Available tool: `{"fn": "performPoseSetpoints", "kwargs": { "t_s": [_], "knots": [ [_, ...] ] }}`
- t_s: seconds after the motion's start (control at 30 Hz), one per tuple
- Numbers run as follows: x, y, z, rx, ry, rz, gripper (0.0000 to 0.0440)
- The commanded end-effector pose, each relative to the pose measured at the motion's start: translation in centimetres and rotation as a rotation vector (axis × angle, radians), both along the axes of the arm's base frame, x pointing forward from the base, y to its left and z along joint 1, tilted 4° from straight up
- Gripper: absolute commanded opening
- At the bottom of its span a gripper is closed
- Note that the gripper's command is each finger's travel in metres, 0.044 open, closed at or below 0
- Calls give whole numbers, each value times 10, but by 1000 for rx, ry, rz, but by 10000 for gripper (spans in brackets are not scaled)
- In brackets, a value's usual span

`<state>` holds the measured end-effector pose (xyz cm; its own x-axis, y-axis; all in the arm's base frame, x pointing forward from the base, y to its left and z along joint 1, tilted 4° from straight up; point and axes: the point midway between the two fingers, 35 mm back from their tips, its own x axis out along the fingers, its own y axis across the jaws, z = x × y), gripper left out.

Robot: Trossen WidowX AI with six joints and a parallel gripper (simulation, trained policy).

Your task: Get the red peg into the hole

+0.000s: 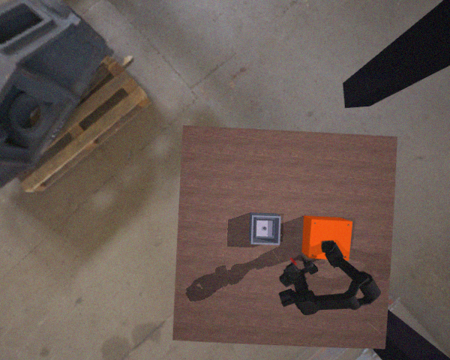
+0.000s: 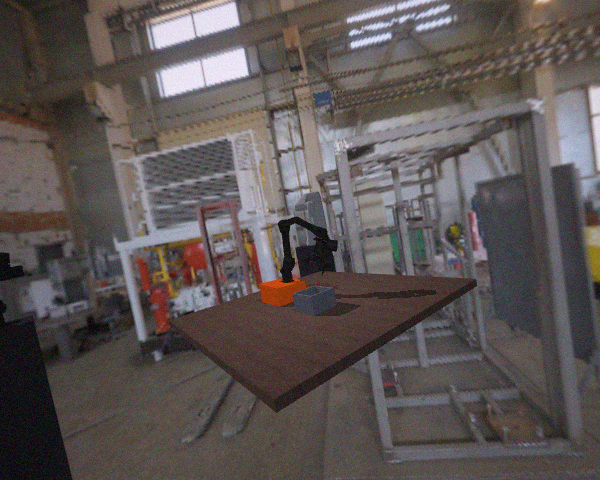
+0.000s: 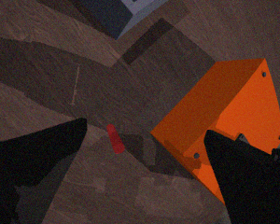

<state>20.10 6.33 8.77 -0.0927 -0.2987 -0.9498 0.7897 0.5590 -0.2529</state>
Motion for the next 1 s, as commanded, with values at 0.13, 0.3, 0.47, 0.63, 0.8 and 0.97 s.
{"fn": "performPoseSetpoints", "kwargs": {
  "t_s": [0.13, 0.3, 0.47, 0.63, 0.8, 0.97],
  "knots": [
    [-2, 8, -33, 8, -1, -43, 440],
    [-1, 15, -59, 27, -32, -51, 440],
    [0, 22, -83, 54, -75, -48, 440],
    [-2, 28, -100, 78, -106, -46, 432],
    [-8, 31, -112, 94, -104, -57, 354],
    [-13, 33, -117, 116, -80, -70, 227]
  ]
}}
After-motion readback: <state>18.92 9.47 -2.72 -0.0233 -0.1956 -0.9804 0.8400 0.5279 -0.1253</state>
